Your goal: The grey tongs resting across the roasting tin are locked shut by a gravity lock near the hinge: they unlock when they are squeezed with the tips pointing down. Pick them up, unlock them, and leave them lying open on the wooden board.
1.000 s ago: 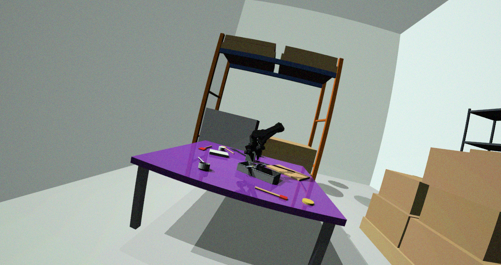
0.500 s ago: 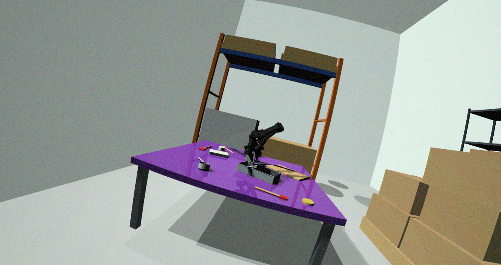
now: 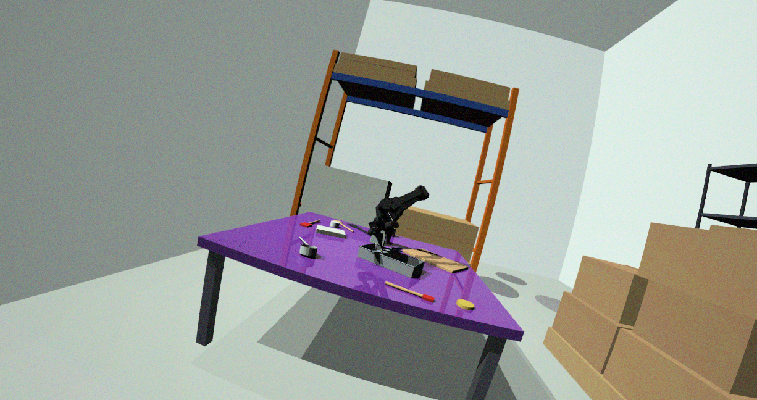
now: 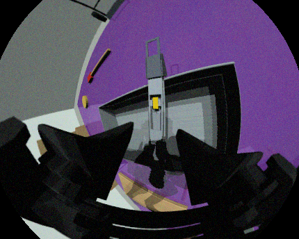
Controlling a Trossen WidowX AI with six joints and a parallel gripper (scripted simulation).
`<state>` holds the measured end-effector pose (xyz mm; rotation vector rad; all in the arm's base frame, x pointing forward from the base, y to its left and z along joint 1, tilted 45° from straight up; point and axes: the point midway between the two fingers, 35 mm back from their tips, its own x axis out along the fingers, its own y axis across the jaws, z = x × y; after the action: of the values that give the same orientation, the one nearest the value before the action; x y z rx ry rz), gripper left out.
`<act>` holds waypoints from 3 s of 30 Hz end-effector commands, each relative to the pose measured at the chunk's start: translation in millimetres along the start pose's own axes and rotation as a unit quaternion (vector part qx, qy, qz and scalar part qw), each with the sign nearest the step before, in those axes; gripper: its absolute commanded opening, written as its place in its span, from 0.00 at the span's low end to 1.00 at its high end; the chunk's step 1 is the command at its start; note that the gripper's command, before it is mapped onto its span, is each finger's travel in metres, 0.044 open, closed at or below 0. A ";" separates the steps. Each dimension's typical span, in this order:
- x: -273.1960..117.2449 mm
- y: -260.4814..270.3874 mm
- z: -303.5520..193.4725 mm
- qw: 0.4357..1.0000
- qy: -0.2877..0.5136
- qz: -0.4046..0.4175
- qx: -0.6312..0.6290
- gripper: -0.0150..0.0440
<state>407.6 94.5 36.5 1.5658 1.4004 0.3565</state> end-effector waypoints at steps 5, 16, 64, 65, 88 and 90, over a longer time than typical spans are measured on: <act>16.5 -2.9 2.2 1.000 0.000 -0.005 0.005 0.69; 34.7 -2.7 2.5 1.000 0.000 -0.005 0.005 0.69; 68.6 0.3 -2.2 1.000 0.003 0.002 0.001 0.34; 68.6 0.3 -2.2 1.000 0.003 0.002 0.001 0.29; 2.3 38.5 -0.3 1.000 0.001 0.000 0.005 0.00; 2.3 38.5 -0.3 1.000 0.001 0.000 0.005 0.00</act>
<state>430.1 103.6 60.5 1.5799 1.4131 0.3385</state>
